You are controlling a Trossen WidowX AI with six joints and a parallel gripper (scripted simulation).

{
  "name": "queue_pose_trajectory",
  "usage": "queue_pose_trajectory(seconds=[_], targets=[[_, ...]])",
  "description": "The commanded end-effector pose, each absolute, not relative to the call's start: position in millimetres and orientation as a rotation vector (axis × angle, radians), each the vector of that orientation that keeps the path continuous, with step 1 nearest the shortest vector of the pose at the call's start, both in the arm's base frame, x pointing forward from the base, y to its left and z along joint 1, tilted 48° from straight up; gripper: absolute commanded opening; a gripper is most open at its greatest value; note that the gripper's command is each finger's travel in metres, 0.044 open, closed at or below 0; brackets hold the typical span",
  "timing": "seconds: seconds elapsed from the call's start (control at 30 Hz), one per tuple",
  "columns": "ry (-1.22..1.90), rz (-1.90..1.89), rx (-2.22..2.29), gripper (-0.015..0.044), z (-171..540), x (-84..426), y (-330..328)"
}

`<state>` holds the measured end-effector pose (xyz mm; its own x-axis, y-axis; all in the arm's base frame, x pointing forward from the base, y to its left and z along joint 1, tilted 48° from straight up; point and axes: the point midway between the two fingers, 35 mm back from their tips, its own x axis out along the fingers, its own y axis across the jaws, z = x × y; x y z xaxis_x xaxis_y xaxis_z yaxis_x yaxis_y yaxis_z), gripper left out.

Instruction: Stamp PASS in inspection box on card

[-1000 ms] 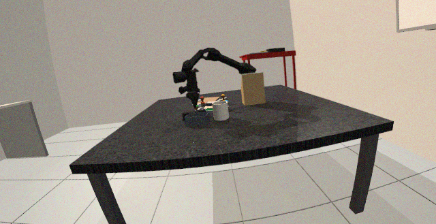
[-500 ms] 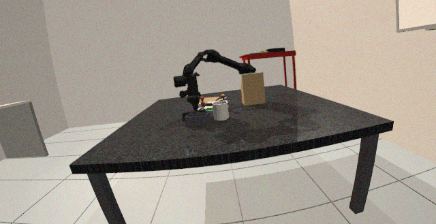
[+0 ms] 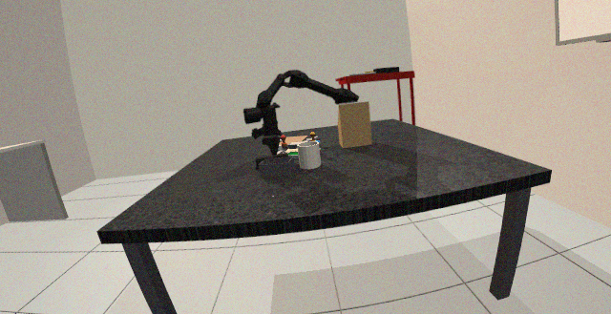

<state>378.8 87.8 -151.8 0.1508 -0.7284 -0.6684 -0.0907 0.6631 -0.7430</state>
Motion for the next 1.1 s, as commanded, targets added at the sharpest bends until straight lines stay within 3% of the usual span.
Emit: queue_pose_trajectory(seconds=[0.0,0.1,0.27,1.07], targets=[[1.370,-0.524,-0.752,0.0143,-152.3,378.2,88.3],[1.370,-0.524,-0.752,0.0123,-152.3,378.2,88.3],[1.370,-0.523,-0.751,0.0000,-151.2,378.1,89.6],[1.372,-0.521,-0.749,0.0000,-143.5,377.6,98.3]])
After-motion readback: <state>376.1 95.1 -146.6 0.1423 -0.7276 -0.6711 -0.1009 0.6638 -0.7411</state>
